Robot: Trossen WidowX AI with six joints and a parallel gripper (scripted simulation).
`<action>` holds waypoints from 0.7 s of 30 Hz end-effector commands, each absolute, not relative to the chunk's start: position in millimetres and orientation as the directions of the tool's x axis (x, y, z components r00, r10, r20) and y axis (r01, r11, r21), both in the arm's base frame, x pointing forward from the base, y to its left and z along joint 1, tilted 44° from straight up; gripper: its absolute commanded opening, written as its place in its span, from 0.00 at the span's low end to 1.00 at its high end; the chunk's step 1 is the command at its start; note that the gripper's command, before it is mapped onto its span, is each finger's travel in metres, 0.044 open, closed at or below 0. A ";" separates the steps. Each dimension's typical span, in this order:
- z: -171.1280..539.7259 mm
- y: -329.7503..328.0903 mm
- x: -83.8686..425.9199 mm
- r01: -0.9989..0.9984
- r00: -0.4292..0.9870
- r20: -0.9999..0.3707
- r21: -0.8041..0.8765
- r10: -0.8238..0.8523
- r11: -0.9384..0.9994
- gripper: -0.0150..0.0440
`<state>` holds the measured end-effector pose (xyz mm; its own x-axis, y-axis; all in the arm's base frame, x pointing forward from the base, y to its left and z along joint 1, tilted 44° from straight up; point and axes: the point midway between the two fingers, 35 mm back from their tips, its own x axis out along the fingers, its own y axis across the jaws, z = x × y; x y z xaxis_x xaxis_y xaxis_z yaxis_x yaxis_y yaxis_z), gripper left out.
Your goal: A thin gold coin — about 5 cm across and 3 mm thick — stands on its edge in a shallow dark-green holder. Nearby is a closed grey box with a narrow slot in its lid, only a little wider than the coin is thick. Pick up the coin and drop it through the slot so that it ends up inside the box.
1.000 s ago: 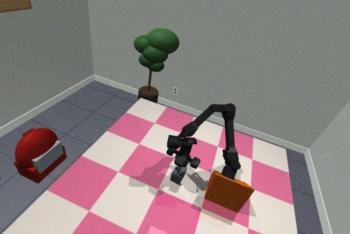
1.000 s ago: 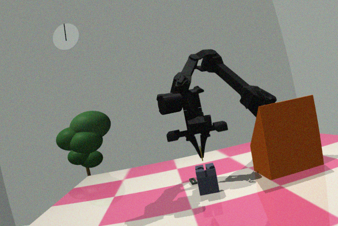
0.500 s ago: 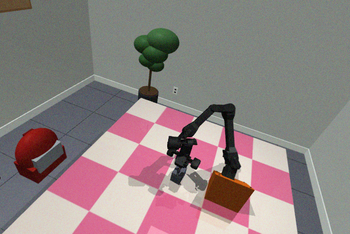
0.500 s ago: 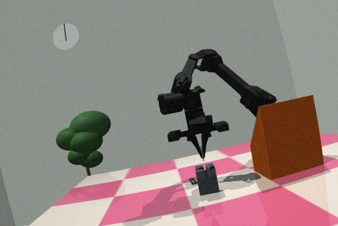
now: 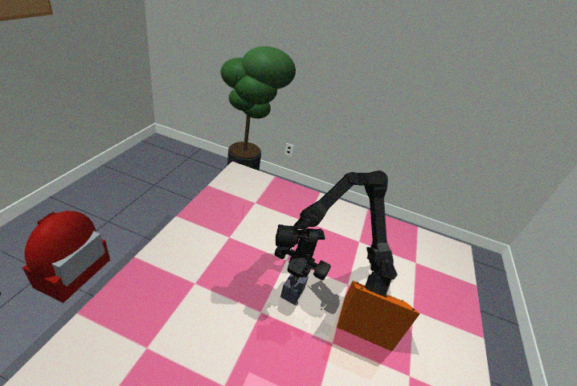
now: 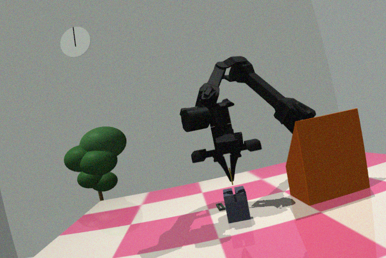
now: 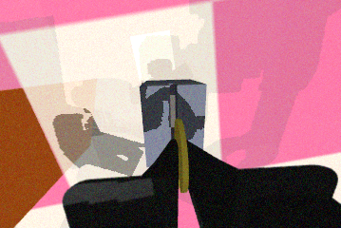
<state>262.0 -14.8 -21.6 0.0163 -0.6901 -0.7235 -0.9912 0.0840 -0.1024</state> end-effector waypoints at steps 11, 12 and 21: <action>-27.3 -21.2 262.7 -0.992 0.017 -0.722 -0.099 -0.691 0.079 0.25; -27.7 -21.6 262.6 -0.992 0.017 -0.722 -0.099 -0.691 0.079 0.25; -31.7 -25.1 262.5 -0.992 0.017 -0.722 -0.099 -0.691 0.078 0.25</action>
